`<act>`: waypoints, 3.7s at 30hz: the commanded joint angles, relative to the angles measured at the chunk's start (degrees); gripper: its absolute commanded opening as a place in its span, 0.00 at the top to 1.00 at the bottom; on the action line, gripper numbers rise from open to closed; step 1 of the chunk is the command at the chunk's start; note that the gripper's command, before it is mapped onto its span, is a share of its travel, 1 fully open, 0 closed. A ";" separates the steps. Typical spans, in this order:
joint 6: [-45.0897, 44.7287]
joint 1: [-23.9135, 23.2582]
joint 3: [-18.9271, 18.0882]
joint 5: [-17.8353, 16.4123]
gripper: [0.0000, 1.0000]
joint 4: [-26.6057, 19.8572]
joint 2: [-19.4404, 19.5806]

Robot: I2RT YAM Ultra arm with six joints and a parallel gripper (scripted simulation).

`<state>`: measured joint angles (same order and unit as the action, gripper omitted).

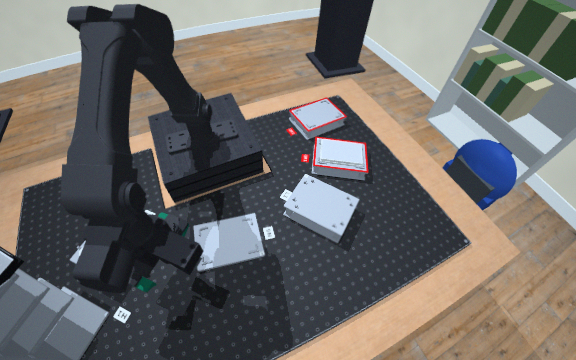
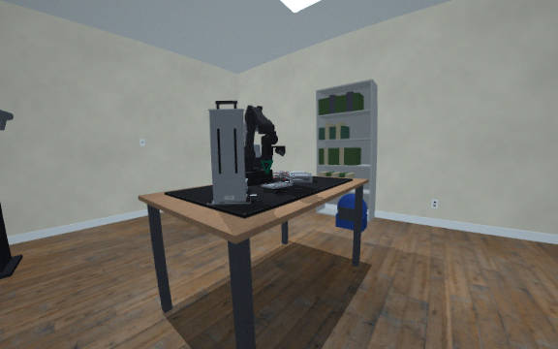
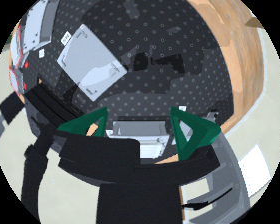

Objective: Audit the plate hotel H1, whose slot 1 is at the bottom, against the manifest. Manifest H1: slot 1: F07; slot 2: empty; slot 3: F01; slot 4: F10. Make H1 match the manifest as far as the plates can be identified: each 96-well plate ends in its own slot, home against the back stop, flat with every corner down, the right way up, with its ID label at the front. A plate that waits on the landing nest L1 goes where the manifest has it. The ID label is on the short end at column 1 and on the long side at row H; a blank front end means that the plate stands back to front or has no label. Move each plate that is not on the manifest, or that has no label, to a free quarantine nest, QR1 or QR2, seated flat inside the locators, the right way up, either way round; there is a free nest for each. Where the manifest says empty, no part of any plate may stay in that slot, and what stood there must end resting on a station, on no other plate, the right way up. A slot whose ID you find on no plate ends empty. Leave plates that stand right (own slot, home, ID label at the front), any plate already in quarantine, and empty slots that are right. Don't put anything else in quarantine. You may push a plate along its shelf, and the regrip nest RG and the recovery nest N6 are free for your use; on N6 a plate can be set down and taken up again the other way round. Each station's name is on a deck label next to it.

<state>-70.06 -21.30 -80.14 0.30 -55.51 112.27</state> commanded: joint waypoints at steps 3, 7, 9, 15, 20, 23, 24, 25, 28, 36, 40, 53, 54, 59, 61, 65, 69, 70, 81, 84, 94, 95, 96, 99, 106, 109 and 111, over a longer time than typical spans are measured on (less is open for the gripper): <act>-0.10 -0.04 -0.44 -0.06 0.00 -0.22 -0.58; -0.10 -0.04 -1.35 -0.06 0.00 -1.61 -1.07; -0.10 -0.04 -1.81 -0.06 0.00 -2.31 -1.31; -0.10 -0.04 -2.77 -0.06 0.00 -3.70 -1.75; -0.09 -0.03 -4.01 -0.06 0.00 -5.45 -2.25; -0.09 -0.03 -4.79 -0.06 0.00 -6.51 -2.53; -0.09 -0.03 -5.06 -0.06 0.00 -6.86 -2.62; -0.08 -0.02 -5.32 -0.06 0.00 -7.22 -2.71; -0.08 -0.02 -6.14 -0.06 0.00 -8.28 -2.95; -0.07 -0.01 -7.85 -0.06 0.00 -10.42 -3.39; -0.07 -0.01 -8.80 -0.06 0.00 -11.57 -3.59; -0.02 0.04 -14.58 -0.05 0.00 -18.02 -4.26; -0.01 0.05 -15.14 -0.05 0.00 -18.62 -4.29; 0.01 0.07 -18.12 -0.05 0.00 -21.64 -4.32; 0.02 0.08 -19.38 -0.05 0.00 -22.86 -4.29; 0.03 0.09 -20.67 -0.05 0.00 -24.09 -4.23; 0.05 0.11 -23.38 -0.05 0.00 -26.60 -4.03; 0.05 0.11 -24.08 -0.05 0.00 -27.23 -3.96; 0.91 -0.37 -27.74 -0.07 0.00 -30.66 -3.72; 2.57 -1.39 -27.02 -0.12 0.00 -30.46 -4.25; 10.66 -6.67 -23.98 -0.34 0.00 -29.66 -6.49; 11.45 -7.21 -23.73 -0.37 0.00 -29.60 -6.67; 12.24 -7.76 -23.50 -0.39 0.00 -29.54 -6.85; 13.03 -8.31 -23.28 -0.42 0.00 -29.49 -7.01; 18.51 -12.19 -22.00 -0.58 0.00 -29.17 -7.96; 20.83 -13.88 -21.60 -0.66 0.00 -29.08 -8.25; 22.38 -15.02 -21.39 -0.70 0.00 -29.03 -8.40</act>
<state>-50.92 -35.55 -101.30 0.14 -84.82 105.03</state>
